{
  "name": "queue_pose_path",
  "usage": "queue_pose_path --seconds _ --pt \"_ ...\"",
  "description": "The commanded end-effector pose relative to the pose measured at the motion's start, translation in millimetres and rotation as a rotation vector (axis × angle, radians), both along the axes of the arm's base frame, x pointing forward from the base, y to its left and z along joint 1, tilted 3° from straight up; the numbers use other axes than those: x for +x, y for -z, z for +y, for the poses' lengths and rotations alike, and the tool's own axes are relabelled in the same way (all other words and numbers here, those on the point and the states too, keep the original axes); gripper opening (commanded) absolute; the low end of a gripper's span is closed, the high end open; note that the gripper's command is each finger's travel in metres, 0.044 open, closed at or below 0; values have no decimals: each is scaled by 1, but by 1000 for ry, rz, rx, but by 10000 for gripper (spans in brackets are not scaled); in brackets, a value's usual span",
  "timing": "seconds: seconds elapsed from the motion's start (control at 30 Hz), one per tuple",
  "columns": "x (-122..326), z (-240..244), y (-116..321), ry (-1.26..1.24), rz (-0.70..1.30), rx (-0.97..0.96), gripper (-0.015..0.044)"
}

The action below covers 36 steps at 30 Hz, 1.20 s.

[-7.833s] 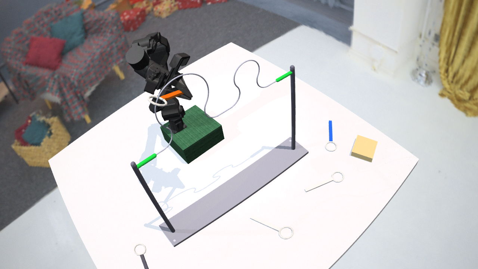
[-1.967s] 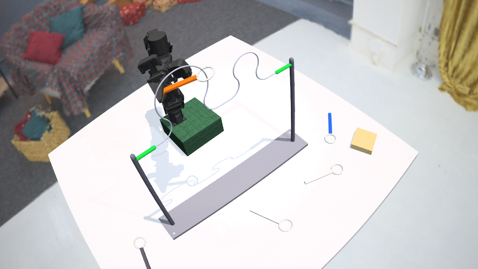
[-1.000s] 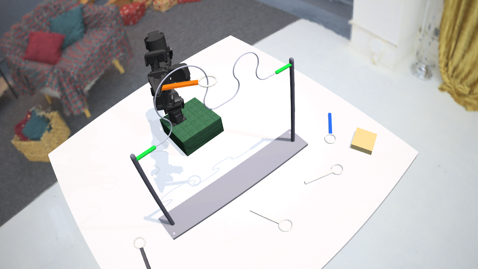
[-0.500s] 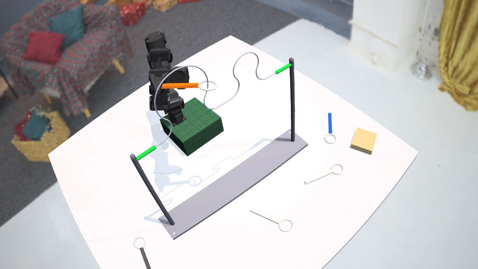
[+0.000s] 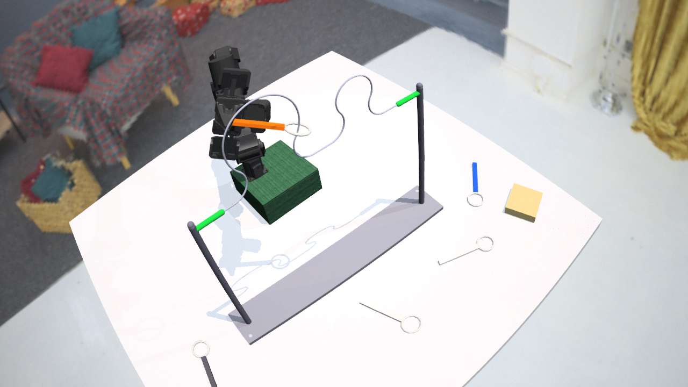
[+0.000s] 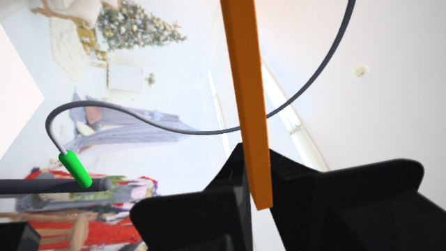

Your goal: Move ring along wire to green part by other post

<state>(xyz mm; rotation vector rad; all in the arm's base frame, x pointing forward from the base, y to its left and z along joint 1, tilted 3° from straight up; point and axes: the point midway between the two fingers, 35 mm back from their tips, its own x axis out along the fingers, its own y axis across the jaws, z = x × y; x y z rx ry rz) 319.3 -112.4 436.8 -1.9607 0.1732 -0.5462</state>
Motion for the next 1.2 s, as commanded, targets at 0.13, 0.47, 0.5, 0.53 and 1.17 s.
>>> queue_pose_path --seconds 0.13,0.47,0.5,0.53,1.17 --pt "1 -1 3 -2 1 -51 -150" --pt "1 -7 14 0 1 -30 -150" --pt "1 -8 16 0 2 -21 -150" --pt "1 -9 18 0 2 -12 -150" --pt "1 -25 74 8 16 328 -150"
